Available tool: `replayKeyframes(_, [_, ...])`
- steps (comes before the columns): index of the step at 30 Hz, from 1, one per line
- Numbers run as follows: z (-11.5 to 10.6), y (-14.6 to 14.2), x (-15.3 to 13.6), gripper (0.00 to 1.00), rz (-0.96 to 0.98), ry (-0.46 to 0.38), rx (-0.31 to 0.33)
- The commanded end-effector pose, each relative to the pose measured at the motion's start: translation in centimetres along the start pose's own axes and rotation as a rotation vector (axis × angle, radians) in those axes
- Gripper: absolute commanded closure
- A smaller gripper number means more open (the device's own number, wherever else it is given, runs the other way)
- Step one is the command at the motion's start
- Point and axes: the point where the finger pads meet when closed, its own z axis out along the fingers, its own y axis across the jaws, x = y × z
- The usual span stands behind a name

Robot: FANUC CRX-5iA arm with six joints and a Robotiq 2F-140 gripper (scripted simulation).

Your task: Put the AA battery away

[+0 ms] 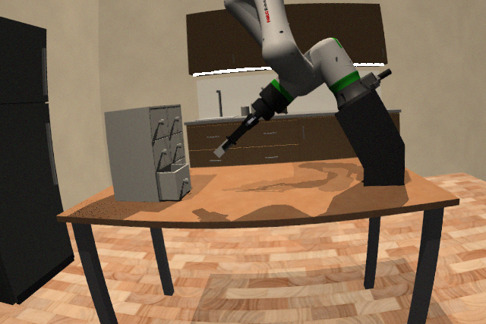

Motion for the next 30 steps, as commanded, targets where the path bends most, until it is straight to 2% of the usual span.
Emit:
replayKeyframes(1, [0.1, 0.0, 0.0, 1.00, 0.000, 0.000, 0.000])
replayKeyframes(10, [1.8, 0.0, -0.4, 1.00, 0.000, 0.000, 0.000])
replayKeyframes(24, [8.9, 0.0, -2.1, 1.00, 0.000, 0.000, 0.000])
replayKeyframes(30, [10.1, 0.0, -2.4, 1.00, 0.000, 0.000, 0.000])
